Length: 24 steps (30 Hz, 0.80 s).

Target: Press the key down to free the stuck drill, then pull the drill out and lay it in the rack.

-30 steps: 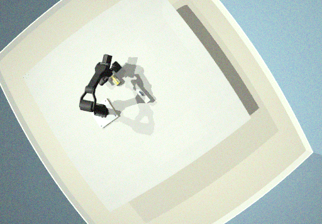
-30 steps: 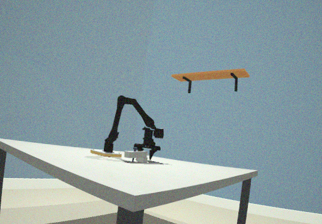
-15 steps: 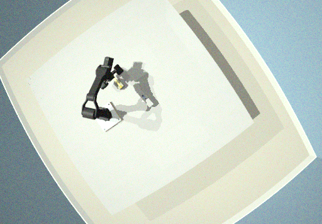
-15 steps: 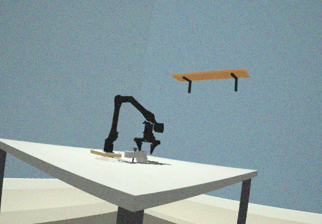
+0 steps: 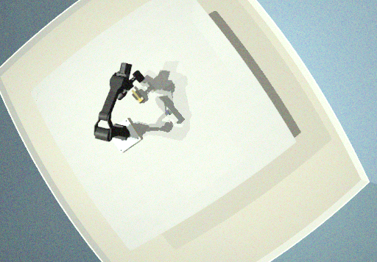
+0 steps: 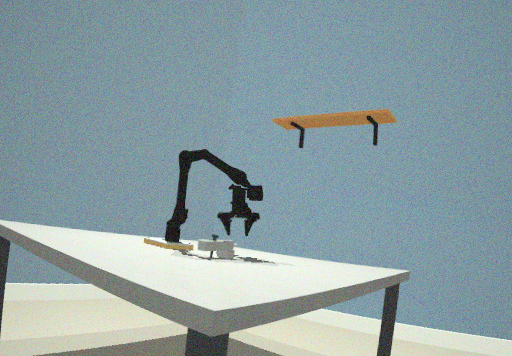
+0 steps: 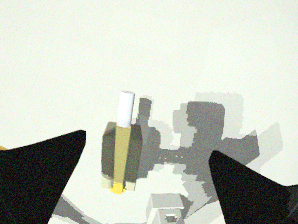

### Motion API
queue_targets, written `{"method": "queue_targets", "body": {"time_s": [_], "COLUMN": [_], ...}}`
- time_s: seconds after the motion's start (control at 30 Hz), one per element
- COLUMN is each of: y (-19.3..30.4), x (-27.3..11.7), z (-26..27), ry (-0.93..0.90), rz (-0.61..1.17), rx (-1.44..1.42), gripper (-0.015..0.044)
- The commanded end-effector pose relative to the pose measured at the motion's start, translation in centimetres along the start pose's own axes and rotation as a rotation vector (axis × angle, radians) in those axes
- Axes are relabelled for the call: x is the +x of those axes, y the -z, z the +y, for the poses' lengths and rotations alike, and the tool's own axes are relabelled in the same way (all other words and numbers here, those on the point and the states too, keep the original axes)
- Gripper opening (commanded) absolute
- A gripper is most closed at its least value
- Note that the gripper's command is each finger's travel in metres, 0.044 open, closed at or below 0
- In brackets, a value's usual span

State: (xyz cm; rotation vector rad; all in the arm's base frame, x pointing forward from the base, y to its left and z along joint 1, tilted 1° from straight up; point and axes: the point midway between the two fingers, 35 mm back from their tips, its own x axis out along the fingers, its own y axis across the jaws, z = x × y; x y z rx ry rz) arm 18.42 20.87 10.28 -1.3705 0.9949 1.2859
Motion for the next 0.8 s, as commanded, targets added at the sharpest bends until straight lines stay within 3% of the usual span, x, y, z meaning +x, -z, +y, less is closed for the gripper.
{"method": "queue_targets", "body": {"time_s": [0.0,0.4,0.77], "y": [0.1,4.7,13.0], "x": [-2.7,-14.7,-29.9], "z": [-4.0,-14.1,-16.2], "ry": [0.184,0.779,1.344], "rz": [-0.063,-0.177,-0.191], "rx": [0.05,0.279,0.535], "gripper": [0.044,0.044,0.044]}}
